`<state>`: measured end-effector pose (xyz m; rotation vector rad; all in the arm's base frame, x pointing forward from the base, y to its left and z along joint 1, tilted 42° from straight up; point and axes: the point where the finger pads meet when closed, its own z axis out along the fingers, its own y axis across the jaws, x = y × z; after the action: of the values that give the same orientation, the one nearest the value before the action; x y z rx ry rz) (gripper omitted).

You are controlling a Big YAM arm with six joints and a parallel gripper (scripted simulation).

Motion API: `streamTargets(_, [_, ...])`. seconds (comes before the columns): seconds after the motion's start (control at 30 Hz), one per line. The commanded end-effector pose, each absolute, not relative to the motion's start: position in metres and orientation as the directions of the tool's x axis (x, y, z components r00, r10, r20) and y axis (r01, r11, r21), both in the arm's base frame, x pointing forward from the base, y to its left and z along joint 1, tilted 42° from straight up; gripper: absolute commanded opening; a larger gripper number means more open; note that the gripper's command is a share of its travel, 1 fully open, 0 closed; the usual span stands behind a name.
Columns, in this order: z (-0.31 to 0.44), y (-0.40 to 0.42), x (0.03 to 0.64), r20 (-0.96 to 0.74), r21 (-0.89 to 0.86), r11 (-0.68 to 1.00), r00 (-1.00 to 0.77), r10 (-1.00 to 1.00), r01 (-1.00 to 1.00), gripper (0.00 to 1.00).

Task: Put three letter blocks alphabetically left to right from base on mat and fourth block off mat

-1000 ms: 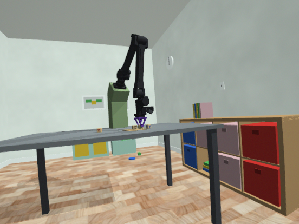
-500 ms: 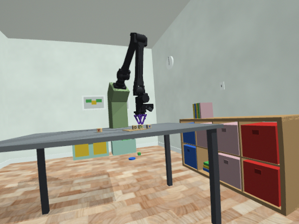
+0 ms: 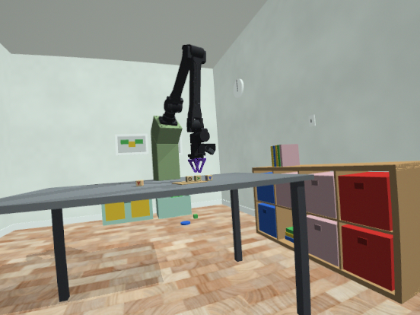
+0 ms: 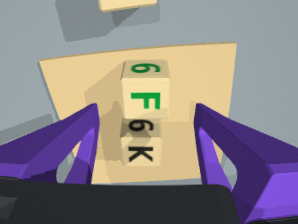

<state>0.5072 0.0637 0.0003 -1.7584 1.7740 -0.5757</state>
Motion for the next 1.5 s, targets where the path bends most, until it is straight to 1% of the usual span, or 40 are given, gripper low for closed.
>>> streamTargets(0.0, [0.012,0.067,0.502,-0.090,-0.671,0.027,0.045,-0.995,-0.741,0.58])
streamTargets(0.43, [0.014,0.067,0.499,-0.090,-0.670,0.027,0.044,-0.995,-0.742,0.58])
streamTargets(0.83, [0.036,0.063,0.482,-0.090,-0.672,0.029,0.043,-0.995,-0.740,0.58])
streamTargets(1.3, [0.049,0.062,0.475,-0.091,-0.680,0.031,0.043,-0.995,-0.733,0.58])
streamTargets(1.33, [0.049,0.062,0.476,-0.091,-0.681,0.031,0.043,-0.995,-0.732,1.00])
streamTargets(1.47, [0.049,0.062,0.476,-0.091,-0.681,0.031,0.043,-0.995,-0.732,1.00])
